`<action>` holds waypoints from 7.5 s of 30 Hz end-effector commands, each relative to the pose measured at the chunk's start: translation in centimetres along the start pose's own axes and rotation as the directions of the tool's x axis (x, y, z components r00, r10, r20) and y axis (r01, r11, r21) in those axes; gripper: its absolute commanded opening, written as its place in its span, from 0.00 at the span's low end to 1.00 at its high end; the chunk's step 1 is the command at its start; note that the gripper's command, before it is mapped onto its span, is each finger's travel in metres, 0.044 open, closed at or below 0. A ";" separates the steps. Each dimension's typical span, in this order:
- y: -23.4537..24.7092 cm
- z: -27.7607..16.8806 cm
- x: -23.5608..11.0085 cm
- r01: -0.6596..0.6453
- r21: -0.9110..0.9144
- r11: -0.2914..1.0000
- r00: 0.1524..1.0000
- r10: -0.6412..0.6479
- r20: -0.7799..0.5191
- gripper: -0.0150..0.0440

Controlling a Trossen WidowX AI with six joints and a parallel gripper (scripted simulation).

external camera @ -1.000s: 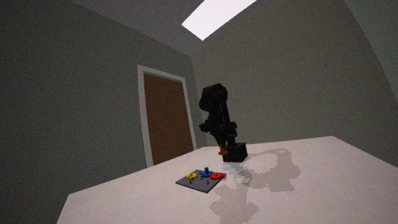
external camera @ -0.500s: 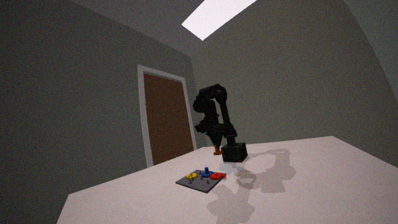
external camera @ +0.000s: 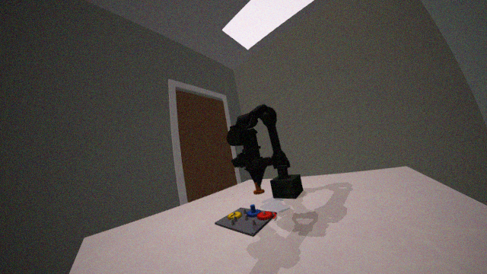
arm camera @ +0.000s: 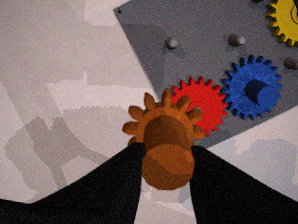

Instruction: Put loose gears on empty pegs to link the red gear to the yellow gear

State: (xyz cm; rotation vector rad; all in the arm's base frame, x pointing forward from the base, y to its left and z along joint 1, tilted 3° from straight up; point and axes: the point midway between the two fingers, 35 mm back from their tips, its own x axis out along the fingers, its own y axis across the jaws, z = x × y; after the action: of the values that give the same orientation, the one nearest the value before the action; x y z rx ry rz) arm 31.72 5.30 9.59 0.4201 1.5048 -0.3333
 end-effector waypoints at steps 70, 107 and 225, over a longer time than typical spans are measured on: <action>-13.5 3.3 6.1 0.012 0.154 0.988 1.000 -0.011 -0.003 0.25; -13.5 3.3 6.1 0.009 0.847 0.531 1.000 -0.011 -0.004 0.25; -13.6 2.9 2.1 0.010 0.870 0.493 1.000 -0.012 -0.005 1.00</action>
State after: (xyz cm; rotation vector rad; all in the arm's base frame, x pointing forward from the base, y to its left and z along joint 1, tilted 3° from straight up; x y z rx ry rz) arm 28.06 -7.95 6.60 1.2282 1.2260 -1.1418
